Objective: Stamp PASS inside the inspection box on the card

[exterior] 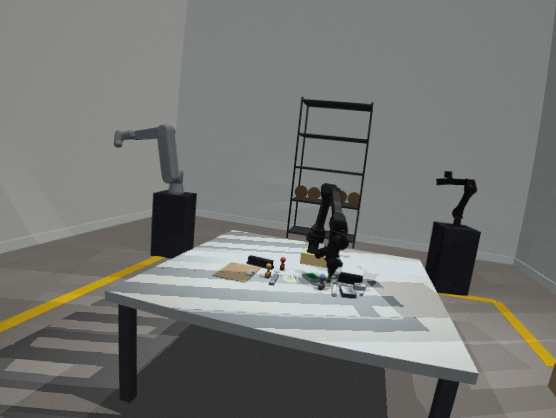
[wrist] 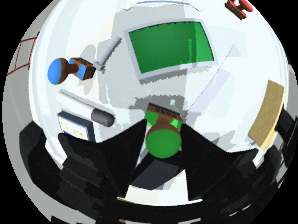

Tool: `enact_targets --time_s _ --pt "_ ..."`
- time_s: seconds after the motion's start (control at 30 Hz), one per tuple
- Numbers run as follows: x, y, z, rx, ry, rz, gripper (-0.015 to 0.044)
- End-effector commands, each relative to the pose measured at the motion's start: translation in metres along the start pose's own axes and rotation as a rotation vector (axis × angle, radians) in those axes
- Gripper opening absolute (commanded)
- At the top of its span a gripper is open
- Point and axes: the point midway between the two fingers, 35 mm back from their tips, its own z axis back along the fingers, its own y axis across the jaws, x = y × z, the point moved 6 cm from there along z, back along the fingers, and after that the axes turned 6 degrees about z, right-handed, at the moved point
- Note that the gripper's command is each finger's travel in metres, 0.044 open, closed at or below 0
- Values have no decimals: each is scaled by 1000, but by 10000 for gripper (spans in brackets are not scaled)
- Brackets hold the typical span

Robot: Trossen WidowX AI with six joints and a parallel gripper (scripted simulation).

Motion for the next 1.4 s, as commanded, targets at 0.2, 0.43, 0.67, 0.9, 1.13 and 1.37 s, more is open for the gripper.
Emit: enact_targets --time_s 0.2,0.43,0.67,0.9,1.13,1.37 --pt "0 7 57 1 2 -2 266" --pt "0 0 117 0 3 -4 266" --pt "0 0 117 0 3 -4 266" --pt "0 0 117 0 3 -4 266" --pt "0 0 117 0 0 -9 266" --pt "0 0 117 0 0 -9 266"
